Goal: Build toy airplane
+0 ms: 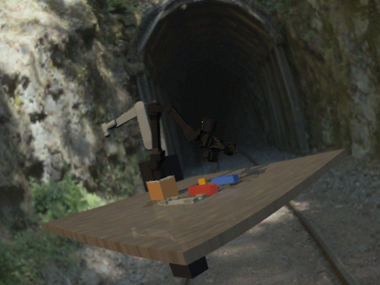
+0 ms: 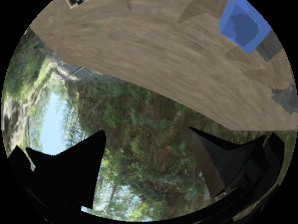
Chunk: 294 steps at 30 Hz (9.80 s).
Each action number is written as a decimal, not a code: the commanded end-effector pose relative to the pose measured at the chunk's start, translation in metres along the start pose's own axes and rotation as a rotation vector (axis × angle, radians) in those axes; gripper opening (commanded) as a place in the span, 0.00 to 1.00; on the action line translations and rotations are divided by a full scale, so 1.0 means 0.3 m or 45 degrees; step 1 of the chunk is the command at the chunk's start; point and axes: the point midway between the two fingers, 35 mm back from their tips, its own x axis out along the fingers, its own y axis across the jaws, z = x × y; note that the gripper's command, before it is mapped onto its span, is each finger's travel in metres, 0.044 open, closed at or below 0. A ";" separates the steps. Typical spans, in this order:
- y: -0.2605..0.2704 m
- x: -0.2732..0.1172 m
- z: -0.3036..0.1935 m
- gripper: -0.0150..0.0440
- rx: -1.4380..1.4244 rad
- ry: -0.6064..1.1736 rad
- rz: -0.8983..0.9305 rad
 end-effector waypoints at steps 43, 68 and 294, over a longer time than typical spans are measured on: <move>0.204 -0.325 0.372 1.00 -2.962 0.525 -1.927; 0.131 -0.256 0.518 1.00 -2.961 0.525 -1.927; 0.525 -0.094 0.792 0.44 -3.220 0.797 -1.972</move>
